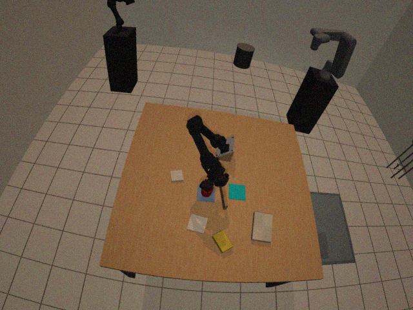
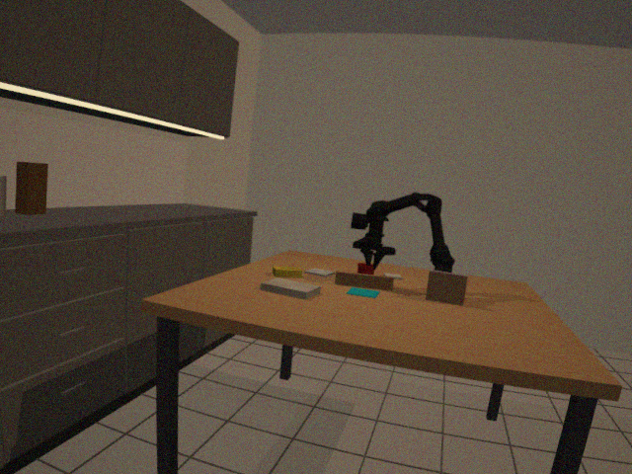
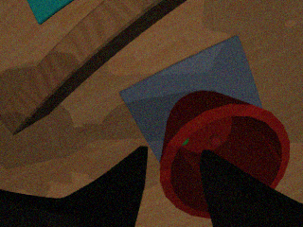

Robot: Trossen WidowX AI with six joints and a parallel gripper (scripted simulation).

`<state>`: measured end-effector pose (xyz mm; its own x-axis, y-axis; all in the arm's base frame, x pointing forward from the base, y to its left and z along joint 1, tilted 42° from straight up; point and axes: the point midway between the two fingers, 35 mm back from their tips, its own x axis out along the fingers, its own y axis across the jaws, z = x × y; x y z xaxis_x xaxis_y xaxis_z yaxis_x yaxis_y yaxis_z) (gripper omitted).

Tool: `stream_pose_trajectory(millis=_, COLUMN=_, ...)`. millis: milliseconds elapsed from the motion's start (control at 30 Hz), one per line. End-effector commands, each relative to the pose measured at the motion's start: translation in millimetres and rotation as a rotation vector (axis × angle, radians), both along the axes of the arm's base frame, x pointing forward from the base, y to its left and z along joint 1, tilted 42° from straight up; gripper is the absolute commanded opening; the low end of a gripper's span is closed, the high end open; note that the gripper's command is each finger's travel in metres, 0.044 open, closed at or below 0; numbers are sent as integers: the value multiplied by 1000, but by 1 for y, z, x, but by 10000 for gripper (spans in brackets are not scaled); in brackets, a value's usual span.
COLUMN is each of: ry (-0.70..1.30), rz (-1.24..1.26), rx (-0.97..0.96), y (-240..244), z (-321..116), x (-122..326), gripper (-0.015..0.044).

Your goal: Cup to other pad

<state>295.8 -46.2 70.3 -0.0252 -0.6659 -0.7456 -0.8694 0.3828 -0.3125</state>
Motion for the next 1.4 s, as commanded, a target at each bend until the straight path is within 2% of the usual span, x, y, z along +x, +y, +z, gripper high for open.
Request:
stream_pose_trajectory(millis=0, ry=10, rz=3, rx=-6, y=-5, z=-5, x=-3, gripper=148)
stream_pose_trajectory(millis=633, ry=10, rz=3, rx=-8, y=-20, z=-21, x=-5, gripper=148)
stream_pose_trajectory(millis=767, ry=2, rz=0, rx=-4, y=-19, z=-19, x=-3, gripper=43)
stream_pose_trajectory(millis=1000, ry=2, rz=0, rx=-4, y=-19, z=-19, x=-3, gripper=0)
stream_pose_trajectory(millis=1367, ry=4, rz=1, rx=-2, y=-4, z=-5, x=-1, gripper=0)
